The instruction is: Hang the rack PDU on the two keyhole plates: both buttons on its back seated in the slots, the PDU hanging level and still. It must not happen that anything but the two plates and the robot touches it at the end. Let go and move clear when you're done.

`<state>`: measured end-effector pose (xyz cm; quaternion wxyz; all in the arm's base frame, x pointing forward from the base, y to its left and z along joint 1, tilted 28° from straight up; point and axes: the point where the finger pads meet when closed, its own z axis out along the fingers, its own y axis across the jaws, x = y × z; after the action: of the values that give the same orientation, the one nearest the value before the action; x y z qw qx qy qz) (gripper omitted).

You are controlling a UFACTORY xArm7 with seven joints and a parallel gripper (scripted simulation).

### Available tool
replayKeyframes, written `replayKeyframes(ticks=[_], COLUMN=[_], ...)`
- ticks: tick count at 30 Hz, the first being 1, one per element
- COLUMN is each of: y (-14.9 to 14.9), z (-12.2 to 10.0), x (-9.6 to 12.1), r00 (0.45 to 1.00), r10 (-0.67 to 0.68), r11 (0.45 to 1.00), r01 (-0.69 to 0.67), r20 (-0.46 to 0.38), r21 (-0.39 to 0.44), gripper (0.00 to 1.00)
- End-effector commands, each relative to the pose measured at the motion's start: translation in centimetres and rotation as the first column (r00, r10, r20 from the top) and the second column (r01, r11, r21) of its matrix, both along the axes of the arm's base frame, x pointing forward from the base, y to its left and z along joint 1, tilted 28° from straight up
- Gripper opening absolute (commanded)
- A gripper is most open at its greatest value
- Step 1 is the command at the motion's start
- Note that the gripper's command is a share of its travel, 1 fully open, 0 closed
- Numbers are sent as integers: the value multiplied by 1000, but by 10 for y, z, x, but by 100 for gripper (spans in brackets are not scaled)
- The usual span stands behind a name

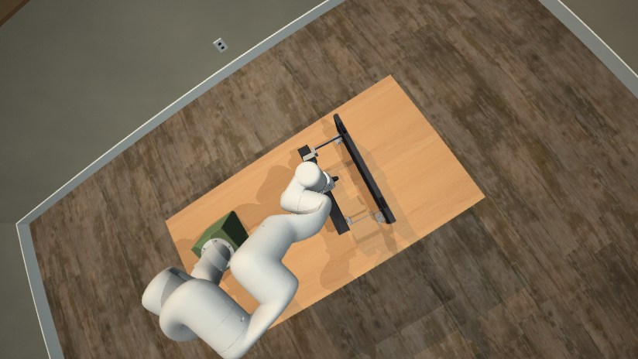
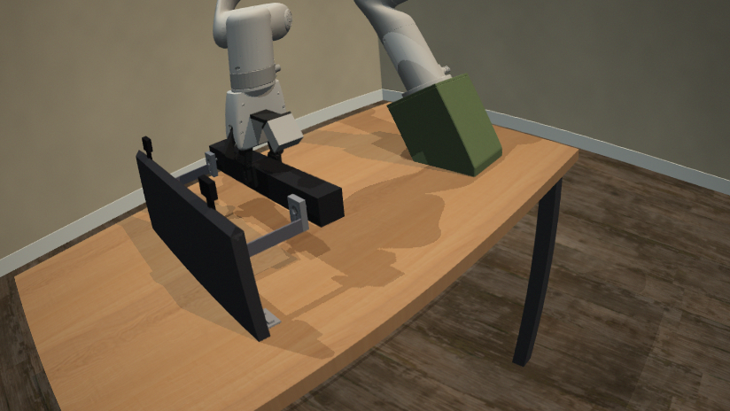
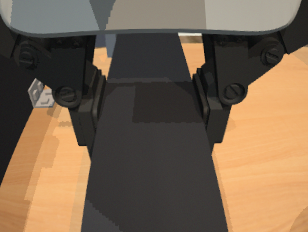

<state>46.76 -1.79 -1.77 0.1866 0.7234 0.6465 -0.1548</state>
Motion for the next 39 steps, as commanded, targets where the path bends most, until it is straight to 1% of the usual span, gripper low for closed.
replayKeyframes(ticks=[1, 10, 39], y=[1, 1, 1], z=[2, 2, 2], x=[5, 9, 10], r00=[1000, 1000, 1000], r10=[2, 2, 2], r11=[1000, 1000, 1000], r01=[-2, -2, -2], r20=[4, 4, 4], r21=[2, 2, 2], gripper=[0, 0, 0])
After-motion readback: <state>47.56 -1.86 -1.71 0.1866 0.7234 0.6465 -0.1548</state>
